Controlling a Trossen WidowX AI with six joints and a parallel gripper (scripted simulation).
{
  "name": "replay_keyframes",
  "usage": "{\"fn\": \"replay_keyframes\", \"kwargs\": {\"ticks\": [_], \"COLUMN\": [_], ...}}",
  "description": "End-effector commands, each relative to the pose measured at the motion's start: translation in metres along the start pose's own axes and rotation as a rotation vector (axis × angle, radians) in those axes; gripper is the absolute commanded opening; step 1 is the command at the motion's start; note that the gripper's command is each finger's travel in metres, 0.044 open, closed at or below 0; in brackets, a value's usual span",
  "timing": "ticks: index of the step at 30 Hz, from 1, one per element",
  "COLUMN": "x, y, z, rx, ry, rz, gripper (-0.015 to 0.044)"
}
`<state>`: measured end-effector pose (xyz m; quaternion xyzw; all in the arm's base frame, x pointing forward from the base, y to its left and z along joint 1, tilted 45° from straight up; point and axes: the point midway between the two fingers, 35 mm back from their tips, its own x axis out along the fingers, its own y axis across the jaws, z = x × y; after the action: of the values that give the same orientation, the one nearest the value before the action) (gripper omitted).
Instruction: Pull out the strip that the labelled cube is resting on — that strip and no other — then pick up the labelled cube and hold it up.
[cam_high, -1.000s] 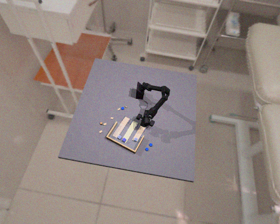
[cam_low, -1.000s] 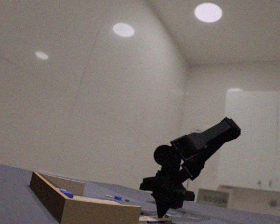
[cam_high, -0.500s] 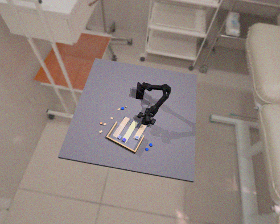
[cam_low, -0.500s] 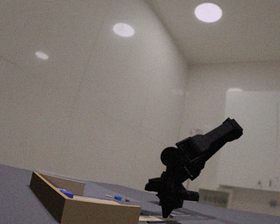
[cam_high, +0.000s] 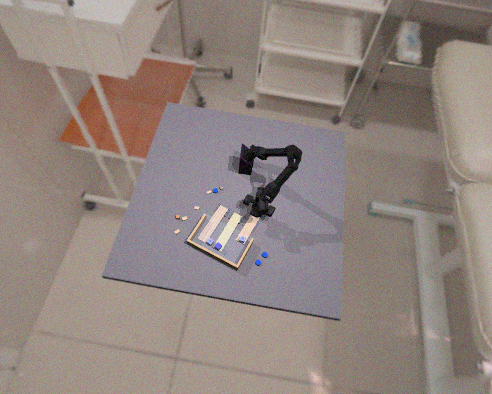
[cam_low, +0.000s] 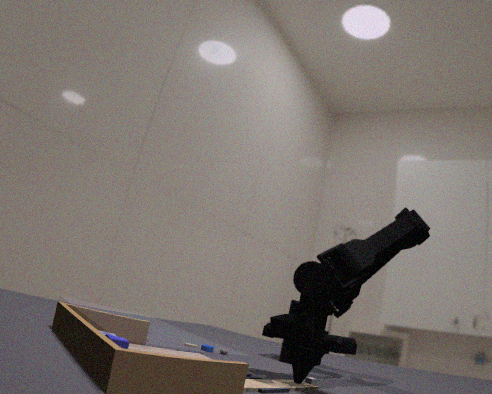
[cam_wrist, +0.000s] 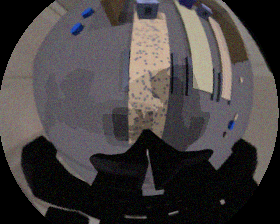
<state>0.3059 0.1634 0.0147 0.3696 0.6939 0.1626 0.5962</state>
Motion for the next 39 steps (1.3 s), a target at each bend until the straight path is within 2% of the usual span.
{"fn": "replay_keyframes", "kwargs": {"ticks": [1, 39], "x": [0.005, 0.004], "y": [-0.002, -0.003], "z": [-0.013, -0.071], "rx": [0.006, 0.008], "ry": [0.023, 0.025], "rz": [-0.008, -0.008], "gripper": [0.0, 0.0]}}
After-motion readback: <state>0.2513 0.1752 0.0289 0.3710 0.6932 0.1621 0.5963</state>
